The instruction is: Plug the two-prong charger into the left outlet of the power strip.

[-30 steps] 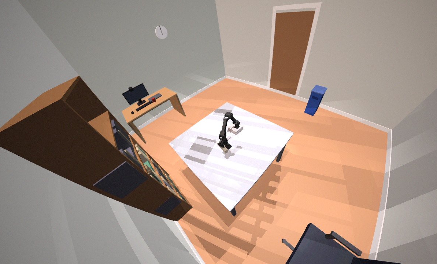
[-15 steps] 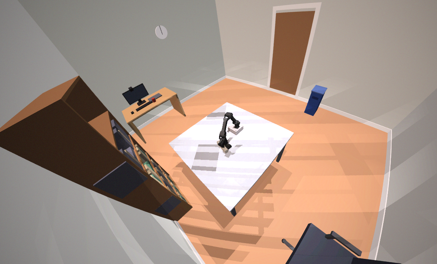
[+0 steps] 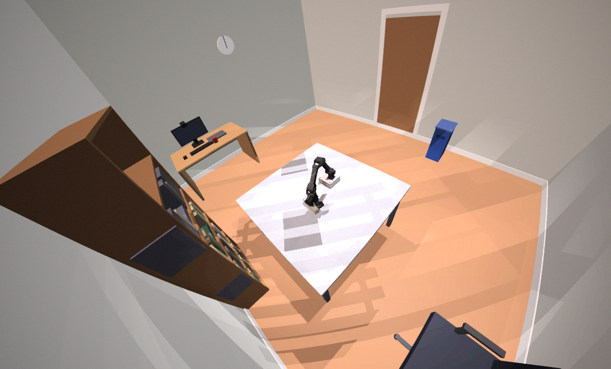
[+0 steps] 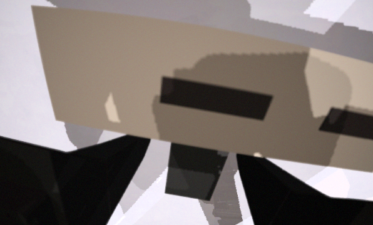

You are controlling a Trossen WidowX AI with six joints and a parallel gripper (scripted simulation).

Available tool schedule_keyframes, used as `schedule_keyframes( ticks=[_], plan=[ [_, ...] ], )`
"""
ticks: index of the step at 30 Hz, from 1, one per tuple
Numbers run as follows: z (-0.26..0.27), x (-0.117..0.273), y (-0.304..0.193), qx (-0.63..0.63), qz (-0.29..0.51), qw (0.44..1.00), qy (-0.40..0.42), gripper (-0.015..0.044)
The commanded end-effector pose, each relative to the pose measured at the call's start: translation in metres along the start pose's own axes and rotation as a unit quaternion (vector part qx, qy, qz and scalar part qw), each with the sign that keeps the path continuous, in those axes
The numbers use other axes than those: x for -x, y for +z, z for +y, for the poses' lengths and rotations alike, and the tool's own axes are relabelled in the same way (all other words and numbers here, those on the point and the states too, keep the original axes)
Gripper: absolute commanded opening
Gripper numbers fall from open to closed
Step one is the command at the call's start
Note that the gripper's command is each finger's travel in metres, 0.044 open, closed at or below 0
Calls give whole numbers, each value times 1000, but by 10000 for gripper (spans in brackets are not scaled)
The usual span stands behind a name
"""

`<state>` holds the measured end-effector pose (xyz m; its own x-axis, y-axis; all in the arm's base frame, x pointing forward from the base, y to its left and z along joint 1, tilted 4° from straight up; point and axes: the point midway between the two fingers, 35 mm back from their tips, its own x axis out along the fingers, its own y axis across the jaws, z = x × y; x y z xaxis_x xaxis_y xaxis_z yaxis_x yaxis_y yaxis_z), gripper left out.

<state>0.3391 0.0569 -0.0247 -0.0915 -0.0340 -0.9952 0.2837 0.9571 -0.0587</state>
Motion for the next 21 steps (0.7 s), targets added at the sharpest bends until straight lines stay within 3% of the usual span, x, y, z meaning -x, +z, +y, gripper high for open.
schedule_keyframes(
  ticks=[1,2,21],
  plan=[
    [0,0,0,0,-1,1000,0,420],
    [0,0,0,0,-1,1000,0,440],
    [0,-1,-5,-1,-6,1000,1,440]
  ],
)
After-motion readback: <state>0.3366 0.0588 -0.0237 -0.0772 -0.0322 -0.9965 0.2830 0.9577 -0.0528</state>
